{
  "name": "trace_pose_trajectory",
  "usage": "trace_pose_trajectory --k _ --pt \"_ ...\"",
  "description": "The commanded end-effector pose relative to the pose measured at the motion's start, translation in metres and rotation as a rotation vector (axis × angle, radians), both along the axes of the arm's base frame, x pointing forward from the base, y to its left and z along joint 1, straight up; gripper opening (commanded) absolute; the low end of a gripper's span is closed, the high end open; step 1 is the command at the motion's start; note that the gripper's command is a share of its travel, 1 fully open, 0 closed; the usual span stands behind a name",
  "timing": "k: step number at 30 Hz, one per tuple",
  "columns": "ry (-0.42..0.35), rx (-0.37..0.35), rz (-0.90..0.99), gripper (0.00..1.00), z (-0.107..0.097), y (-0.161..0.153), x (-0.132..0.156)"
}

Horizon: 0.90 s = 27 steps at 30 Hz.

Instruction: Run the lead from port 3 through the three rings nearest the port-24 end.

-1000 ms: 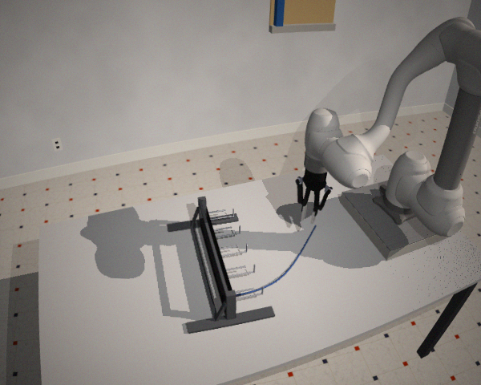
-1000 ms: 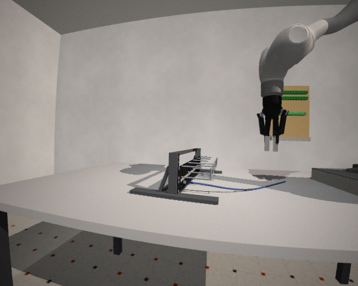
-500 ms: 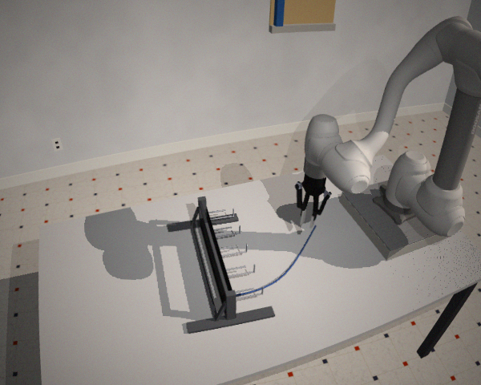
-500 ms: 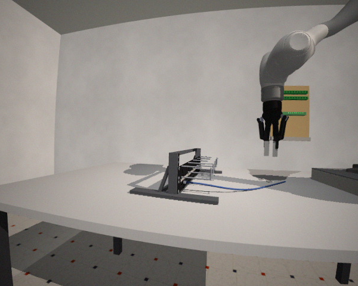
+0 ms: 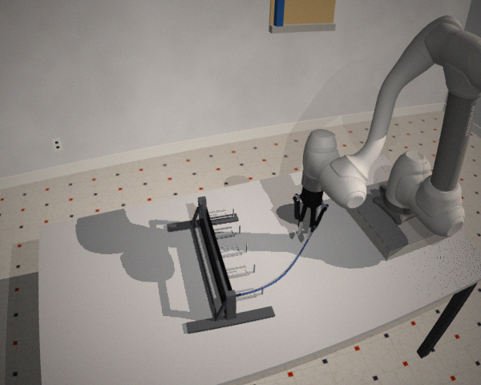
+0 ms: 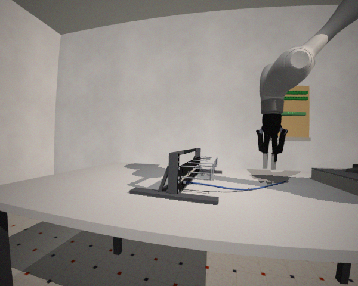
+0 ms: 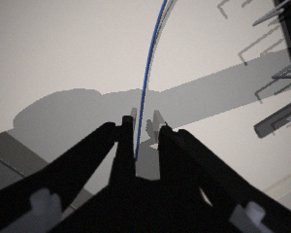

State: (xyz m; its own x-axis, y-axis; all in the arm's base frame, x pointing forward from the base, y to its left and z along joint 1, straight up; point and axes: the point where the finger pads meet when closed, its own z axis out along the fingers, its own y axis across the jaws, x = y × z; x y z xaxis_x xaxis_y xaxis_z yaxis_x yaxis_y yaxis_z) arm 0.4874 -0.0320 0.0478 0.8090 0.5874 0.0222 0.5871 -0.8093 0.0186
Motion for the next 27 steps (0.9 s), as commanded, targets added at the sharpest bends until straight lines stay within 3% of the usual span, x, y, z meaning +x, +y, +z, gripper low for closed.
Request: trace_pose_trajectory --k 1,14,27 --pt "0.023 0.001 -0.002 0.20 -0.013 0.000 -0.007" --pt "0.023 0.001 -0.002 0.20 -0.053 0.000 -0.007" --pt "0.023 0.001 -0.002 0.20 -0.063 0.000 -0.007"
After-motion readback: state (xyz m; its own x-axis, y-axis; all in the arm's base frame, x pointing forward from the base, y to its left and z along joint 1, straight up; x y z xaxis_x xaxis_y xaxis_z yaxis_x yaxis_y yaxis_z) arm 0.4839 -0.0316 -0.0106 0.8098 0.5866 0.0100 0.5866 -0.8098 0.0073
